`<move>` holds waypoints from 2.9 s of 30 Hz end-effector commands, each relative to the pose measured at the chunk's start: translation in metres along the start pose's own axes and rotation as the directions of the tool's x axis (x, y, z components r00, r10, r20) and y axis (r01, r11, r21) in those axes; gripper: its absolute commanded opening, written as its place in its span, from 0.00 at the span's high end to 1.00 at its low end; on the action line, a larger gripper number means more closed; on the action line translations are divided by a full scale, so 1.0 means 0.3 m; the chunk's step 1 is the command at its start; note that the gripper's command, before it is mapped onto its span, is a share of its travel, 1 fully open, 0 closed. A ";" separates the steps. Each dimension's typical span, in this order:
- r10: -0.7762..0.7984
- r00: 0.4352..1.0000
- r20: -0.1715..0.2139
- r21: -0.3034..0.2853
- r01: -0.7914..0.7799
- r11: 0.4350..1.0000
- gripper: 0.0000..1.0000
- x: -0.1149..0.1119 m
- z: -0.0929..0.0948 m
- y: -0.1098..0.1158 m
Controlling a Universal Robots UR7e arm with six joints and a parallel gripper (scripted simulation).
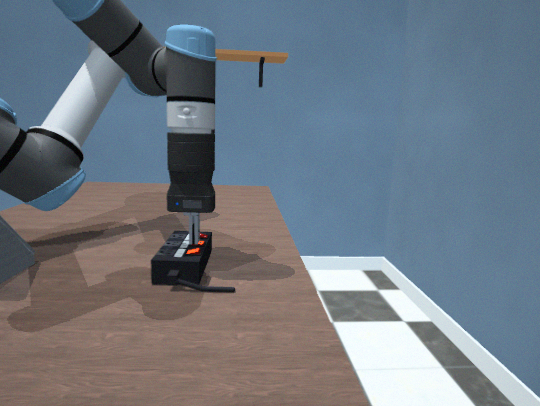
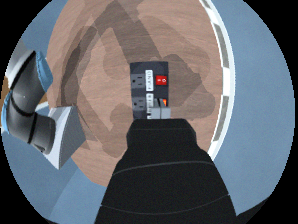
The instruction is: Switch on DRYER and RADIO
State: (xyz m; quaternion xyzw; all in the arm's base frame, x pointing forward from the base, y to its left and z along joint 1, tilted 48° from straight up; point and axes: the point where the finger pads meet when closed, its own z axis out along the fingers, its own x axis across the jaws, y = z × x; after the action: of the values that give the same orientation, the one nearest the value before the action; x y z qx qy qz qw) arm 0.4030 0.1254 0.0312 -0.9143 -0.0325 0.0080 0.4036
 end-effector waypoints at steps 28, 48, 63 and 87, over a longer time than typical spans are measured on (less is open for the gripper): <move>0.000 1.000 0.001 0.001 0.000 1.000 1.00 -0.001 -0.127 0.000; 0.000 1.000 0.001 0.001 0.000 1.000 0.00 -0.001 -0.128 0.000; 0.000 1.000 0.001 0.001 0.000 1.000 0.00 -0.001 -0.306 0.000; 0.000 1.000 0.001 0.001 0.000 1.000 0.00 -0.001 -0.460 0.000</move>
State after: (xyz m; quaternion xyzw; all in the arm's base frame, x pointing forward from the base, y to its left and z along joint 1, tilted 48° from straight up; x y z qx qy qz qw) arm 0.4083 0.0244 0.1235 -0.9141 -0.0326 0.0089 0.4041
